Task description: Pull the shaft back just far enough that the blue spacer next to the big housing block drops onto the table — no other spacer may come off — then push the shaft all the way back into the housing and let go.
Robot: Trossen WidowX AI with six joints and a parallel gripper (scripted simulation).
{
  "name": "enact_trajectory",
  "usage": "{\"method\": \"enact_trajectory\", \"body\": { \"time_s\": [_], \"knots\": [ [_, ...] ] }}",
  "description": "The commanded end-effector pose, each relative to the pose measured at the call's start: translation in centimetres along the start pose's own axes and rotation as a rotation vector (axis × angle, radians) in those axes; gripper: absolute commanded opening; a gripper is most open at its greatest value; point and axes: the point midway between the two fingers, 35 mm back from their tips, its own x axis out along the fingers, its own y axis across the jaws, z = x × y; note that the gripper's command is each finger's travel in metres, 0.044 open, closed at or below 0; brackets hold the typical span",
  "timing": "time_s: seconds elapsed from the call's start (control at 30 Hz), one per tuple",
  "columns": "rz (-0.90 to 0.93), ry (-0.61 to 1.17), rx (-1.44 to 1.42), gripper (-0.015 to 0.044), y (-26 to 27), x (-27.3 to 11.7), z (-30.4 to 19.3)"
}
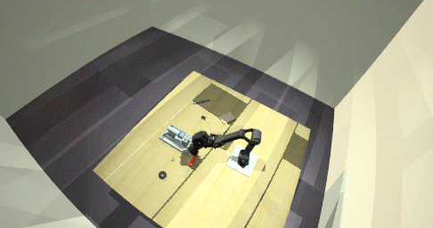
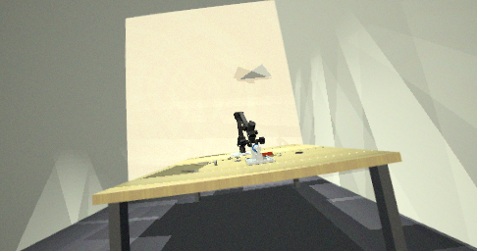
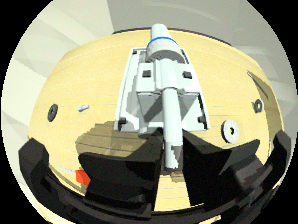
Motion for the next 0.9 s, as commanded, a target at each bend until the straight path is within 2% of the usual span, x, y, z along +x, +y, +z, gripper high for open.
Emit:
{"method": "enact_trajectory", "body": {
  "time_s": [0.0, 0.87],
  "knots": [
    [-0.003, 0.0, 0.005, 0.0, -0.05, -0.06, -0.06],
    [-0.003, 0.0, 0.006, 0.0, -0.04, -0.29, -0.29]
  ]
}}
